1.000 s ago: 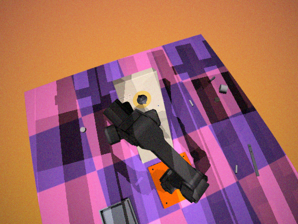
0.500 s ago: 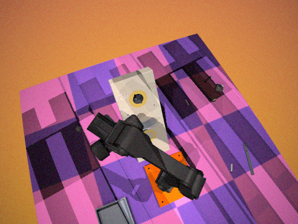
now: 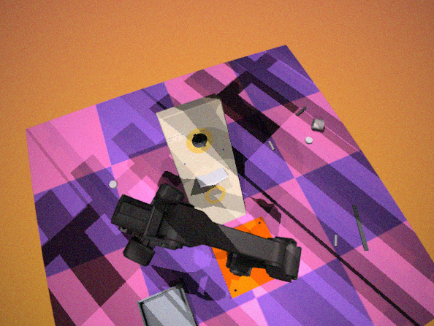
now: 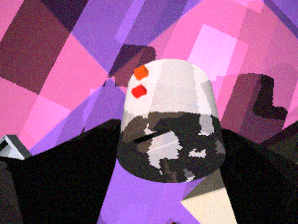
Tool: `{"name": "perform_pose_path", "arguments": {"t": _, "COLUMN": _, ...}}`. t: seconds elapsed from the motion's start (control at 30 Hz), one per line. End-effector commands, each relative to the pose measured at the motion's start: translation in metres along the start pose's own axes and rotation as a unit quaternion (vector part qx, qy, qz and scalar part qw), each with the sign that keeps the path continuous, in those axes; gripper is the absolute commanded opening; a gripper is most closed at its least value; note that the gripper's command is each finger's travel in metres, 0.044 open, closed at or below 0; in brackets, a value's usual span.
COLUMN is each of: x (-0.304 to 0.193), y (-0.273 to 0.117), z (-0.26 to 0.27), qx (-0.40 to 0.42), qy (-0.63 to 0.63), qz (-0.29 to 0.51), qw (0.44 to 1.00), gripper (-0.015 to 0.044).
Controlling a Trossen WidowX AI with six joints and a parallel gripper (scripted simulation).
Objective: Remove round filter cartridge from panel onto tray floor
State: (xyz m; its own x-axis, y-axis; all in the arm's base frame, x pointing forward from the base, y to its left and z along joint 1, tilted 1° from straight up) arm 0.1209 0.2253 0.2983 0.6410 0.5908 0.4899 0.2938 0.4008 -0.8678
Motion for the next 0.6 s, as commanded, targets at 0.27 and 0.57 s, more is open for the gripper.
{"name": "perform_pose_path", "arguments": {"t": 0.27, "x": -0.026, "y": 0.006, "z": 0.055, "qx": 0.085, "qy": -0.143, "qz": 0.007, "qw": 0.986, "gripper": 0.0000}}
{"name": "perform_pose_path", "arguments": {"t": 0.57, "x": -0.038, "y": 0.013, "z": 0.072, "qx": 0.107, "qy": -0.180, "qz": 0.009, "qw": 0.978, "gripper": 0.0000}}
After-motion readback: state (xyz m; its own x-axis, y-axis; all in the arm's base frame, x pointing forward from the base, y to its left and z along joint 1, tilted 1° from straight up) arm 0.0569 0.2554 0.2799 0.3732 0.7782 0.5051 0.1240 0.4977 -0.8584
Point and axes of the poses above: the point midway between the two fingers, 35 mm back from their tips, its own y axis out along the fingers, its own z axis across the jaws, x = y × z, the point moved 1 cm from there along -y, back along the fingers, and after that the axes turned 10 degrees about y, right-handed, at the moved point
